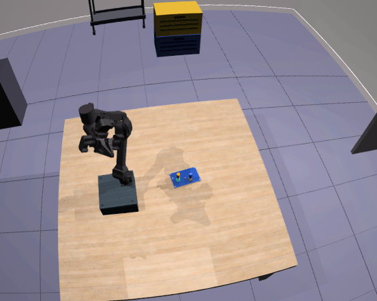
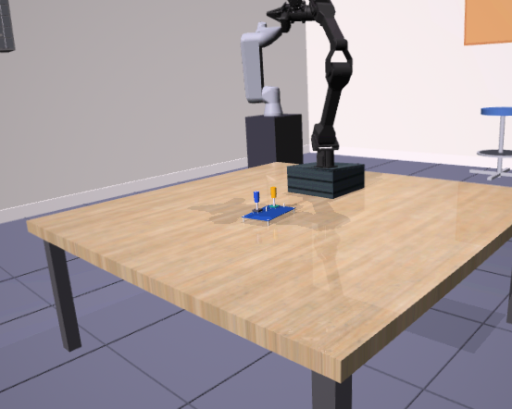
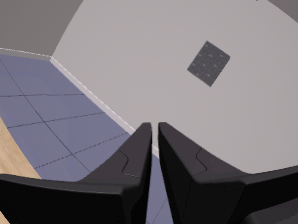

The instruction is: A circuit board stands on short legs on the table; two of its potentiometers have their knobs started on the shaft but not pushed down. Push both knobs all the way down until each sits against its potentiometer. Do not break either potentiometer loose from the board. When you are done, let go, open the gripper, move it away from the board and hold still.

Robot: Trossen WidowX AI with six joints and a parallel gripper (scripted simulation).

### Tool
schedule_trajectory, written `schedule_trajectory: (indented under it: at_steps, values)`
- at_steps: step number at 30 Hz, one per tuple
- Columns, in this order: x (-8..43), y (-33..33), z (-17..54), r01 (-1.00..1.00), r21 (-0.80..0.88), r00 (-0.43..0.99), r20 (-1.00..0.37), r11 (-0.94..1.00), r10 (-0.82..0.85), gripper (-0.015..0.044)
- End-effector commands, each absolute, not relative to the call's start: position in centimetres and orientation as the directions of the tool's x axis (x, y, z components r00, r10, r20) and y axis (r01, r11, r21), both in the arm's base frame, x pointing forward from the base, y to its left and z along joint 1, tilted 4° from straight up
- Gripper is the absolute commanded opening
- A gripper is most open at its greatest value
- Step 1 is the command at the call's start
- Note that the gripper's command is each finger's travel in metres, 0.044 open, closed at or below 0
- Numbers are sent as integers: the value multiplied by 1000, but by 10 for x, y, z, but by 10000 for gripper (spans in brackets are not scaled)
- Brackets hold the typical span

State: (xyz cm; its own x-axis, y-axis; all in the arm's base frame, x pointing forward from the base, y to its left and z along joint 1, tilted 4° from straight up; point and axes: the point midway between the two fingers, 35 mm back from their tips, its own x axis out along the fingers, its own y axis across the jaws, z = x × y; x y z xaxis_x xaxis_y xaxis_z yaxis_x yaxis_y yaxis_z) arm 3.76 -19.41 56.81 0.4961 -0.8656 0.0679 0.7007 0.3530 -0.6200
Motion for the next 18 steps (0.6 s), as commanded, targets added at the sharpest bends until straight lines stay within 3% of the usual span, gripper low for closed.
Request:
schedule_trajectory:
  at_steps: [1,18]
  values:
    - [43,-220,549,723,-512,549,19,464,-836,0]
    - [127,-285,453,633,-115,732,-235,766,-640,0]
